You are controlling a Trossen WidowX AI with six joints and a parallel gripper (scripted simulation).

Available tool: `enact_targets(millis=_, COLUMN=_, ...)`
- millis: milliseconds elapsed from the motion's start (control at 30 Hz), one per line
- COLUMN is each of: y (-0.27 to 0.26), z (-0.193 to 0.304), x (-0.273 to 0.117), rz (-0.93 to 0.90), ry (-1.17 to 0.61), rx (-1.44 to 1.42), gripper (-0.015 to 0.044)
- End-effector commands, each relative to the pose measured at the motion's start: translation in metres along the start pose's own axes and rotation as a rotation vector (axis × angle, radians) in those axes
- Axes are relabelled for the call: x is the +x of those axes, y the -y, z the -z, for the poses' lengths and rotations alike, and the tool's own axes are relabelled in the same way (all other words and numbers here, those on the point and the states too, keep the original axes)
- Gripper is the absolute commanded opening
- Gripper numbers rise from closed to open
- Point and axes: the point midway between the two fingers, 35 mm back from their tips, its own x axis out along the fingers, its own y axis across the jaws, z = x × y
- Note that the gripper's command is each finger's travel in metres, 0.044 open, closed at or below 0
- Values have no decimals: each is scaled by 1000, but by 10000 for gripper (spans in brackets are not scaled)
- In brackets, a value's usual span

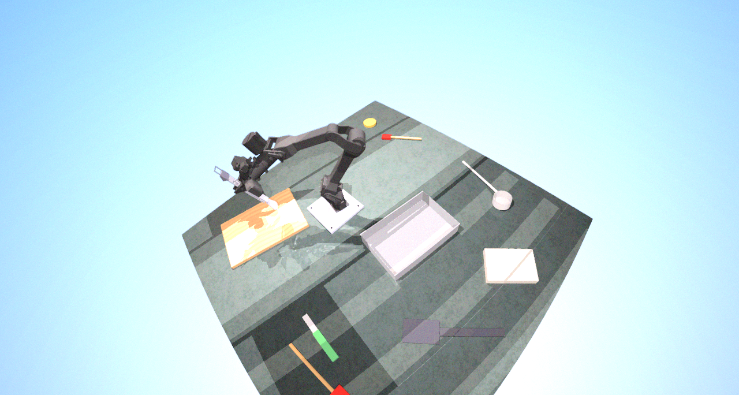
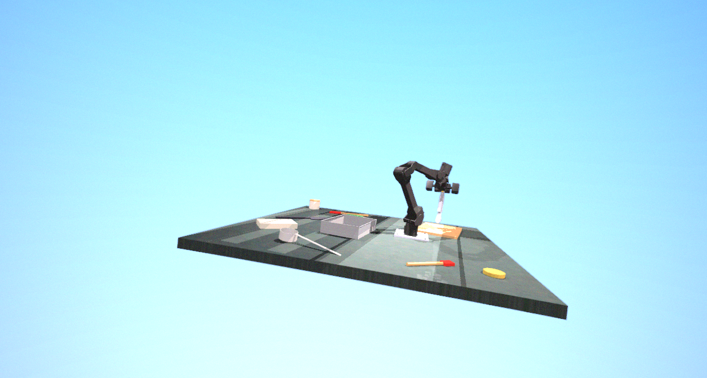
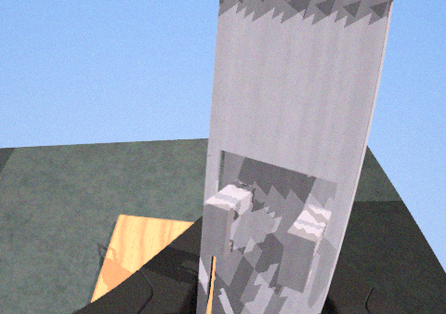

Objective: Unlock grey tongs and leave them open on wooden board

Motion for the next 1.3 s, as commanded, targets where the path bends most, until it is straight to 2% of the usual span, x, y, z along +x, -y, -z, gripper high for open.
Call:
enact_targets(millis=0, y=-1, z=-3, x=-2, rz=-1, ry=13, rx=-3, gripper=-150)
enact_targets(millis=233, y=1, z=-3, x=2, rz=0, ry=-25, rx=11, gripper=-150)
enact_targets(millis=1267, y=7, z=19, x=44, rz=6, ry=-544, rx=94, gripper=-150)
